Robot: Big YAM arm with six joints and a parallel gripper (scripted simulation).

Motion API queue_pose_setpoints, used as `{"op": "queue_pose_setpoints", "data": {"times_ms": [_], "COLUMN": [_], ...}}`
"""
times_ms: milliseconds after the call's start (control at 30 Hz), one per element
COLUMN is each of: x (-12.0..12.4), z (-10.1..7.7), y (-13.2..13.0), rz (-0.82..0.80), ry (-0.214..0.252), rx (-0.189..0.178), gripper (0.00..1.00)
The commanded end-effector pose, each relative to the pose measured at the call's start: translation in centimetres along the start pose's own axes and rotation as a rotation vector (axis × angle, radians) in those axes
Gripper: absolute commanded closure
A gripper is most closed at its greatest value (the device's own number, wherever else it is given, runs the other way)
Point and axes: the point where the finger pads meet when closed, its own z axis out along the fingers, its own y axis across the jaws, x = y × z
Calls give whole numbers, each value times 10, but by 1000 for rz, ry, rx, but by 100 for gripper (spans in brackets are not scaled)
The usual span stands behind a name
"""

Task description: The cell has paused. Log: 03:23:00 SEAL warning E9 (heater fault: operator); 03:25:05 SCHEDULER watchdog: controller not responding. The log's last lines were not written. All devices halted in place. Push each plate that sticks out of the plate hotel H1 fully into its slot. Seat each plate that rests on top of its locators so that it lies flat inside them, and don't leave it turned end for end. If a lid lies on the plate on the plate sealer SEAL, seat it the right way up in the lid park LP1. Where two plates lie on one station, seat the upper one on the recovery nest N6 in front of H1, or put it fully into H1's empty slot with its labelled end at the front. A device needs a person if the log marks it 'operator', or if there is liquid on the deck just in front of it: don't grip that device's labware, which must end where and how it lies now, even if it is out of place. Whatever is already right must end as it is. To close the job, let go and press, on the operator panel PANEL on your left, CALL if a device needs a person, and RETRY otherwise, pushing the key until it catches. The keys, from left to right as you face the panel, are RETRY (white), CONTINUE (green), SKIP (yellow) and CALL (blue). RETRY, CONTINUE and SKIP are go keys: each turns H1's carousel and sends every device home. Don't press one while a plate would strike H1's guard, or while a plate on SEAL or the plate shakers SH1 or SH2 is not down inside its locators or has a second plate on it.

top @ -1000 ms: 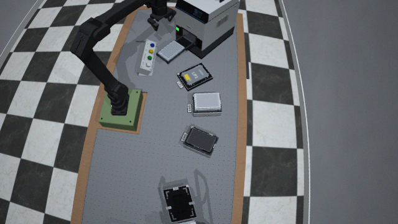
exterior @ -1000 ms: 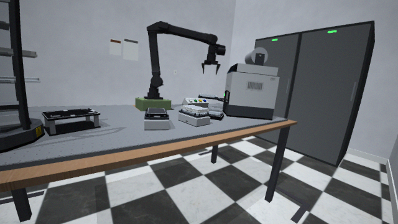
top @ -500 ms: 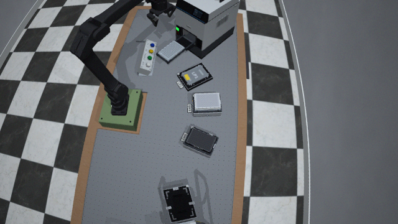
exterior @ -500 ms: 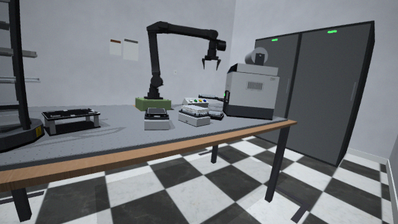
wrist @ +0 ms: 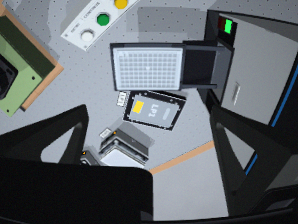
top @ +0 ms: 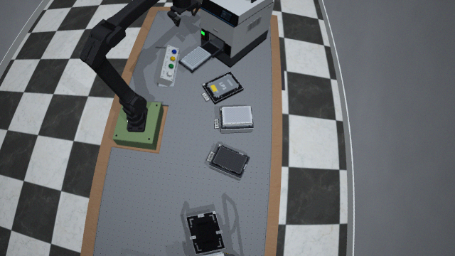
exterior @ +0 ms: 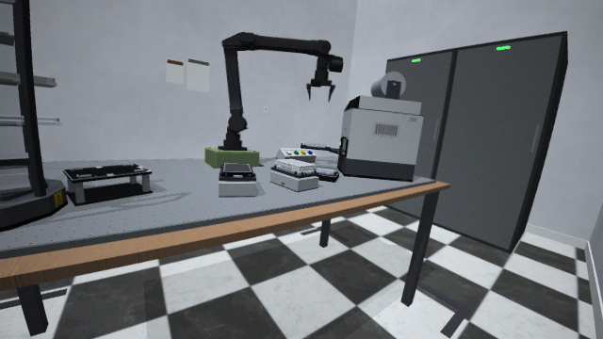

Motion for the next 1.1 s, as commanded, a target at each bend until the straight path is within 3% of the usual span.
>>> {"op": "queue_pose_setpoints", "data": {"times_ms": [0, 1067], "x": [3, 99], "z": [-20, -19], "y": [-6, -27], "rz": [0, 955], "ry": [-6, -9], "rx": [31, 31], "gripper": [0, 0]}}
